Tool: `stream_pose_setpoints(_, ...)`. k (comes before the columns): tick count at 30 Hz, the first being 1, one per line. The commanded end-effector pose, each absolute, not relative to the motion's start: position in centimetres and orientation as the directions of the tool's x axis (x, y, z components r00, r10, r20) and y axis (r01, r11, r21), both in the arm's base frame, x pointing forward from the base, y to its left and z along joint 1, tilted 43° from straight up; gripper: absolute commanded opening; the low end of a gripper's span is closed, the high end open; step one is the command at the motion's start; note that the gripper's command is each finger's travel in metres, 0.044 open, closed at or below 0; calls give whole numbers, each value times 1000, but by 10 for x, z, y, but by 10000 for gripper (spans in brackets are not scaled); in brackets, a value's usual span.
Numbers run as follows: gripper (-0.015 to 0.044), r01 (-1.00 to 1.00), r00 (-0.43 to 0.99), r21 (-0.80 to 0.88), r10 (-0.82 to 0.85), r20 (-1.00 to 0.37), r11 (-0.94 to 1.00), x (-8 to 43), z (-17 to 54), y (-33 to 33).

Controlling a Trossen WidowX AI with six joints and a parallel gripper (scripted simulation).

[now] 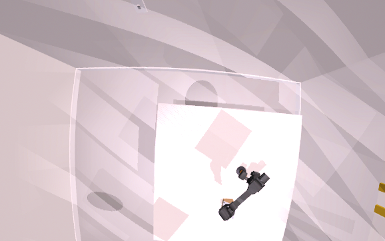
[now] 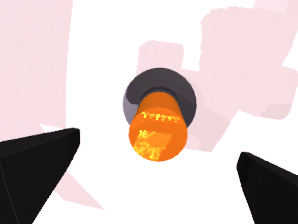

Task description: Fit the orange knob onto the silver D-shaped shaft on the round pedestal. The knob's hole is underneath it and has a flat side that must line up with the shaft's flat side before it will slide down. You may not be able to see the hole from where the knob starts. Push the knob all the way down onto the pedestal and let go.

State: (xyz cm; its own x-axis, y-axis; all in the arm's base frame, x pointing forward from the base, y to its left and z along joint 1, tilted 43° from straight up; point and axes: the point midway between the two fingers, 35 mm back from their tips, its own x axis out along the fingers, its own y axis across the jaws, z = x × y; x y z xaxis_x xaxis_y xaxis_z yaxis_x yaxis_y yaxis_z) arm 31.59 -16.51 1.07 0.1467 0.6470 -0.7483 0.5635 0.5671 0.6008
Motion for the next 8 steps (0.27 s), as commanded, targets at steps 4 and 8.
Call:
stream_pose_setpoints(4,440,557,141,599,646,-750,575,313,26,-178)
stream_pose_setpoints(8,440,557,141,599,646,-750,575,313,26,-178)
